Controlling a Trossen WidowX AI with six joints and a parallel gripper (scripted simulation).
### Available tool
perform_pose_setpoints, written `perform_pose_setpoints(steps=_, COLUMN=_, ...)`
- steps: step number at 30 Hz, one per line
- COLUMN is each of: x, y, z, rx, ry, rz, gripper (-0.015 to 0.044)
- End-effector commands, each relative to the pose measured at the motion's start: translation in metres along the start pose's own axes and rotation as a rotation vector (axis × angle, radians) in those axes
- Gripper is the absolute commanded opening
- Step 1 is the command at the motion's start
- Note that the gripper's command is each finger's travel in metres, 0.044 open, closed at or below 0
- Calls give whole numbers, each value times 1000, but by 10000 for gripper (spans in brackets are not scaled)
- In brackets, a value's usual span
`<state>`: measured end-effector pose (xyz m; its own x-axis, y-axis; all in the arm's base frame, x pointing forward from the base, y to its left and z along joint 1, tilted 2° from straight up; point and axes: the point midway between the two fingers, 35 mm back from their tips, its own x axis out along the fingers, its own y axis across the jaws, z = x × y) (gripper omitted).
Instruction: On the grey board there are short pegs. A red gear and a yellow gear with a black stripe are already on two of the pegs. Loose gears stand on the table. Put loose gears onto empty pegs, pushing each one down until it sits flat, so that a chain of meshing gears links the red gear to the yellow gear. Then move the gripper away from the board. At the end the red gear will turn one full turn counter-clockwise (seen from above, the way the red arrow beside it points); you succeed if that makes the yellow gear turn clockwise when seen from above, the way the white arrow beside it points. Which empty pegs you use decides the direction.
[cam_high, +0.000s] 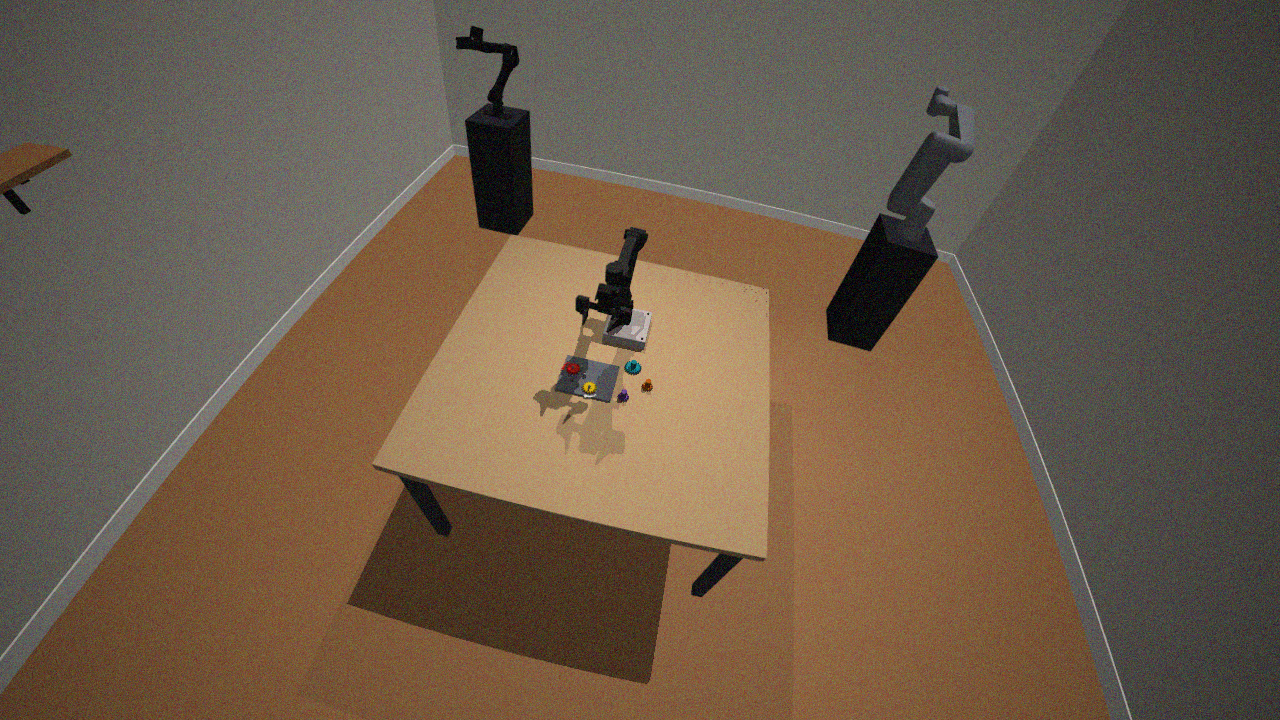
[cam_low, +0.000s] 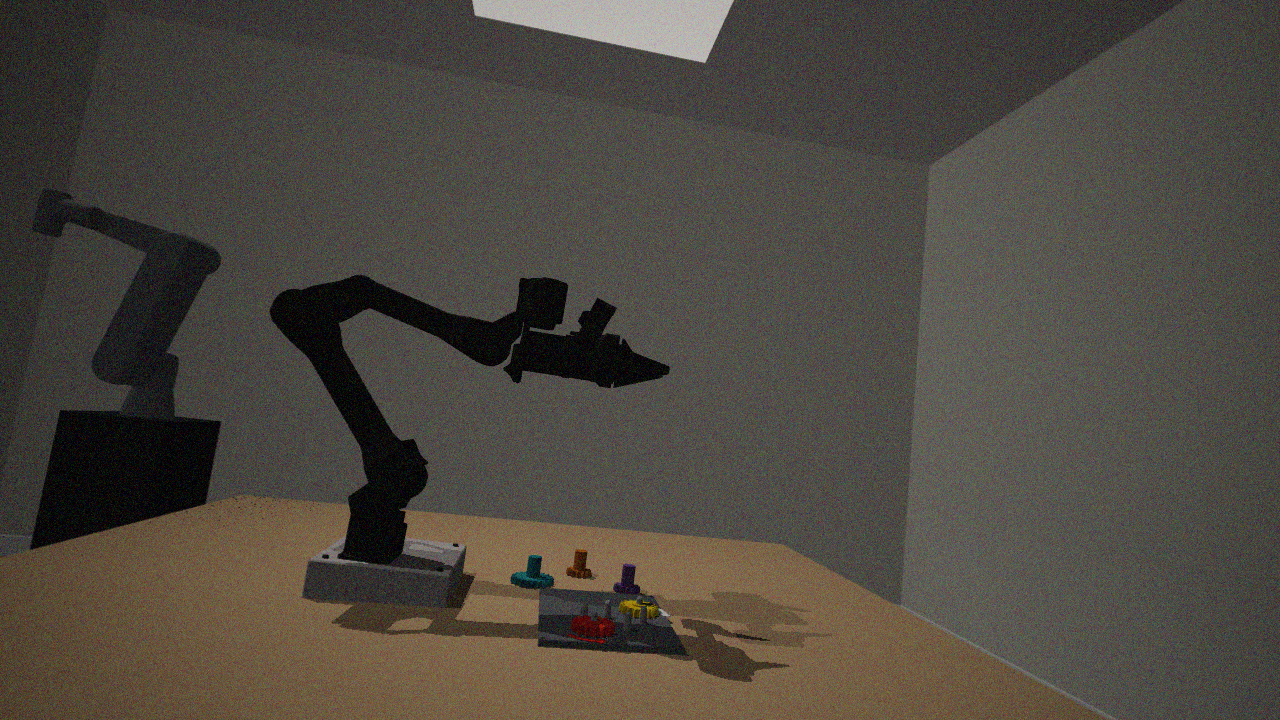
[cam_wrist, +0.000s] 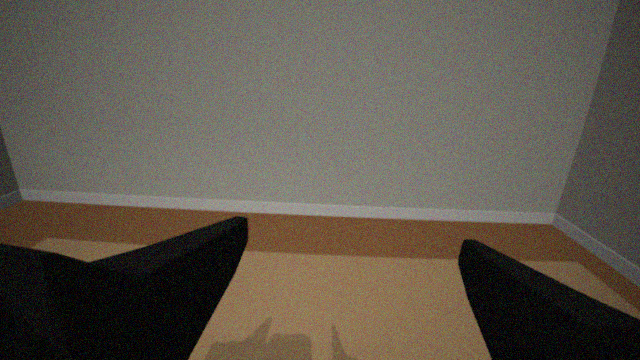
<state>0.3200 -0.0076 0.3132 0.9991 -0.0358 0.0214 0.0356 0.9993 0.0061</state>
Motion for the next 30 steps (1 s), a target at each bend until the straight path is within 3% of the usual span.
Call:
perform_pose_setpoints(steps=1, x=2, y=1, z=-2, rx=0, ry=11, rz=3, gripper=426)
perform_pose_setpoints(steps=11, x=57, y=62, z=-107, rx=-84, ry=639, rz=159, gripper=440)
perform_pose_setpoints(steps=23, x=32, y=117, z=-224, rx=-345, ry=1411, rz=335, gripper=440)
perform_pose_setpoints(steps=30, x=31, y=120, z=-233, rx=-378, ry=1494, rz=350, gripper=440)
